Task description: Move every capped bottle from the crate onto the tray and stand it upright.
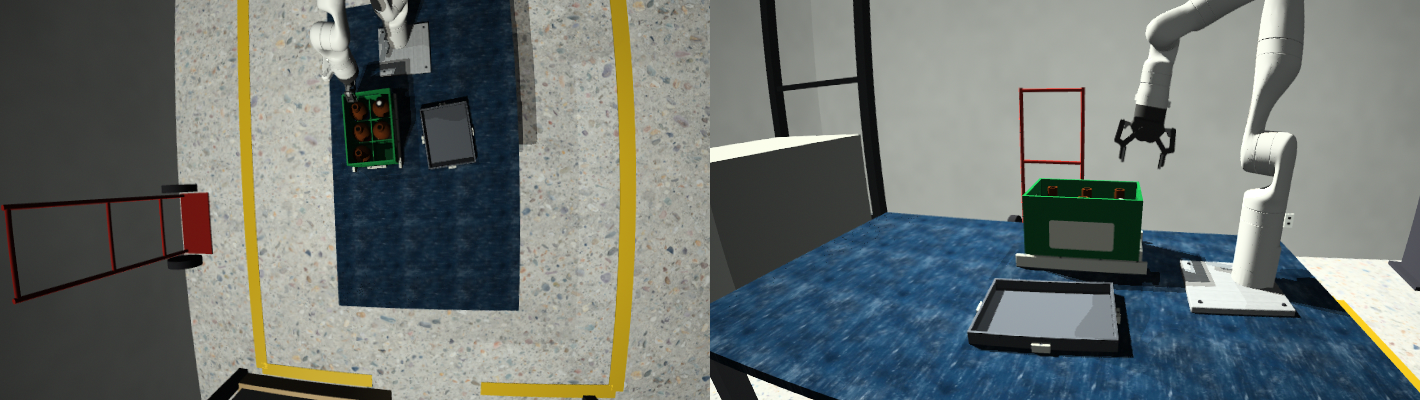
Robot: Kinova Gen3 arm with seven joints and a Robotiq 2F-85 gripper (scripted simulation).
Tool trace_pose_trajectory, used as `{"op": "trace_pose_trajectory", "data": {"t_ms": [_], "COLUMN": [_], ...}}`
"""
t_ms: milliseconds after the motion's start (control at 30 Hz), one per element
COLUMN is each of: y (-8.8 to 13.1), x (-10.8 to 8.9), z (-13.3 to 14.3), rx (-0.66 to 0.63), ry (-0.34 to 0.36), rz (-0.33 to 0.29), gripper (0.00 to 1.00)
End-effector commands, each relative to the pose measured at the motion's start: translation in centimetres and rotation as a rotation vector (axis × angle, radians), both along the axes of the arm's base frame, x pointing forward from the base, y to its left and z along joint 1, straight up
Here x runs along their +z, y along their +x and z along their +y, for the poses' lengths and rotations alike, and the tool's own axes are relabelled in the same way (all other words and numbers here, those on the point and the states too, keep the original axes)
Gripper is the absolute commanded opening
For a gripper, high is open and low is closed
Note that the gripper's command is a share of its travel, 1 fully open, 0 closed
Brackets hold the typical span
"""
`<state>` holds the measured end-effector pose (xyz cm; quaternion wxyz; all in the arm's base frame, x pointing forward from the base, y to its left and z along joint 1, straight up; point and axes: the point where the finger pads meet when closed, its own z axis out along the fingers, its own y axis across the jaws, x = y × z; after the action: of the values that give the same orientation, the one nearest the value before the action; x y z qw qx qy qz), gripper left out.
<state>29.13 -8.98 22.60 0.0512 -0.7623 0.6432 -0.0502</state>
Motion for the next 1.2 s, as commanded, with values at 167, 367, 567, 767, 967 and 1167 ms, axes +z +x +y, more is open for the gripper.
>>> {"op": "trace_pose_trajectory", "data": {"t_ms": [167, 367, 567, 767, 967, 1167], "y": [3.1, 3.4, 5.2, 7.1, 7.0, 8.7], "x": [-0.5, -0.2, -0.5, -0.7, -0.4, -0.6], "z": [1.7, 0.9, 1.7, 2.5, 1.2, 2.2], "rx": [0.072, 0.035, 0.055, 0.075, 0.04, 0.059], "ry": [-0.018, -0.039, -0.03, -0.02, -0.035, -0.027], "rz": [0.127, 0.011, 0.075, 0.139, 0.106, 0.124], "gripper": [1.0, 1.0, 1.0, 1.0, 1.0, 1.0]}}
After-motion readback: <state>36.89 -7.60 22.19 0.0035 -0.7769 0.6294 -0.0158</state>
